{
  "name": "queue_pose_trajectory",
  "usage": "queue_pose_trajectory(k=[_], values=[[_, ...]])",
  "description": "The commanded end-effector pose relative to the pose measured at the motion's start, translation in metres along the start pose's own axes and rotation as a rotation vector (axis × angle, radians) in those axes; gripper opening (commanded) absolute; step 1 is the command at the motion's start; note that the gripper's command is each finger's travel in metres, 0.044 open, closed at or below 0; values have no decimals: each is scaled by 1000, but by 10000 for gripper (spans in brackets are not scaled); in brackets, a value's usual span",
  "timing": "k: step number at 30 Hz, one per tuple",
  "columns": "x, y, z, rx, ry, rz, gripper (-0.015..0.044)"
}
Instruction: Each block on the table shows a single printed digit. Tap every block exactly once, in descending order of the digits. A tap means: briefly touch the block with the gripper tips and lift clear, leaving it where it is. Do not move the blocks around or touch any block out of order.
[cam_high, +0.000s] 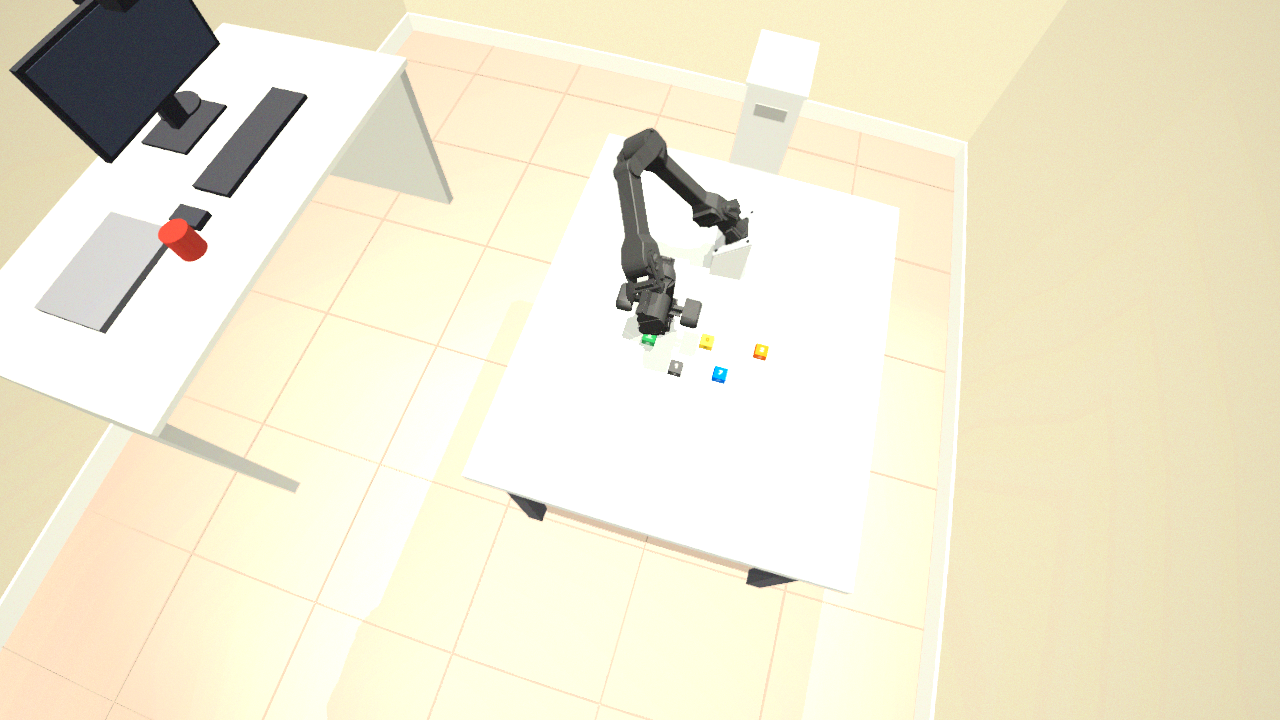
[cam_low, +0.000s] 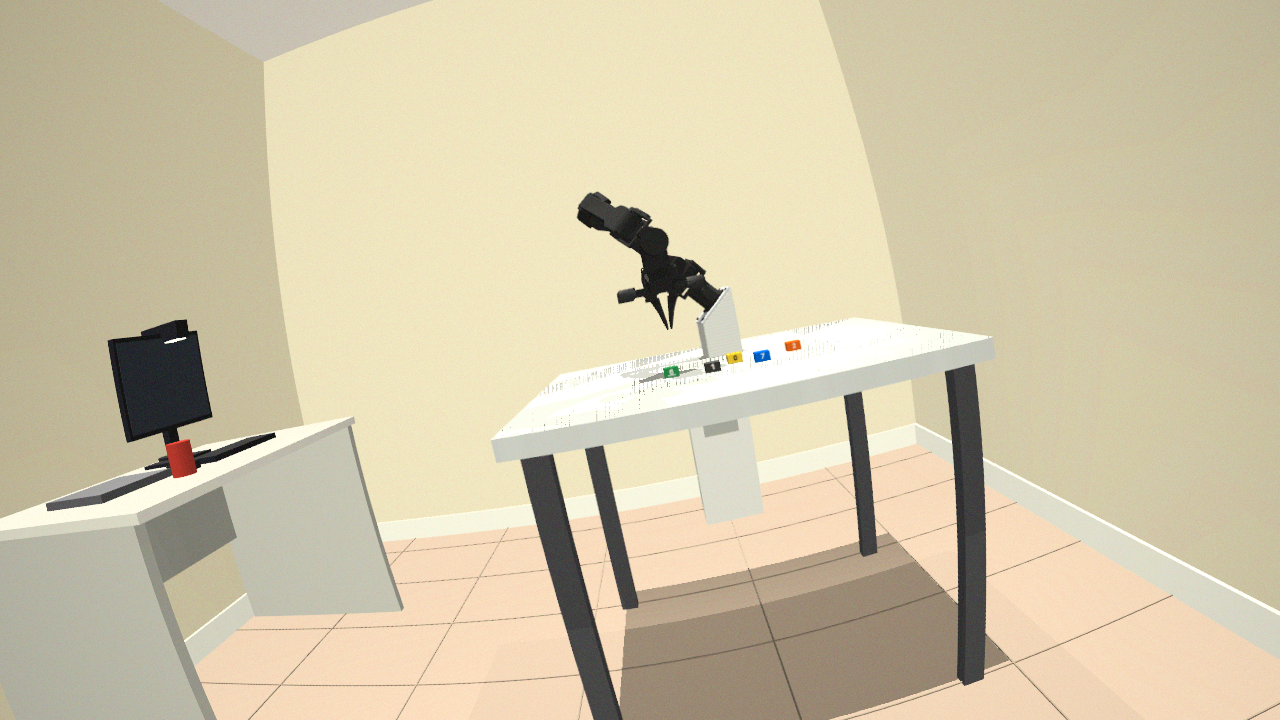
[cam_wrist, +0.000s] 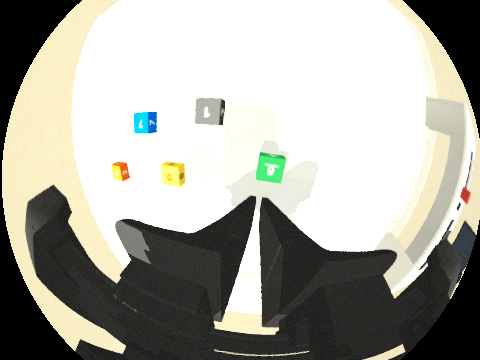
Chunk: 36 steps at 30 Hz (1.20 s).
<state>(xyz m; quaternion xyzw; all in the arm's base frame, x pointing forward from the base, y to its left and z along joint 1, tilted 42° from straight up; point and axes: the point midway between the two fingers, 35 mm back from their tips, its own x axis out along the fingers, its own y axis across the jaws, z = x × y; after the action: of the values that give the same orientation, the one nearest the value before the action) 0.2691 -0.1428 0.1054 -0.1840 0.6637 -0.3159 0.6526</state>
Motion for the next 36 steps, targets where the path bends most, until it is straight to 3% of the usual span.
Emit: queue_pose_trajectory(k=[1,5,12,19,27,32,36], values=[[-28,-4,0,11,-17,-6,20],[-28,9,4,10,-19,2,20],[-34,147,14,3,-19,46,20],[-28,268,-32,11,-16,10,20],[-24,273,-35,12,-16,7,20],[50,273,-33,12,-17,5,20],[54,273,-34,12,-17,4,20]])
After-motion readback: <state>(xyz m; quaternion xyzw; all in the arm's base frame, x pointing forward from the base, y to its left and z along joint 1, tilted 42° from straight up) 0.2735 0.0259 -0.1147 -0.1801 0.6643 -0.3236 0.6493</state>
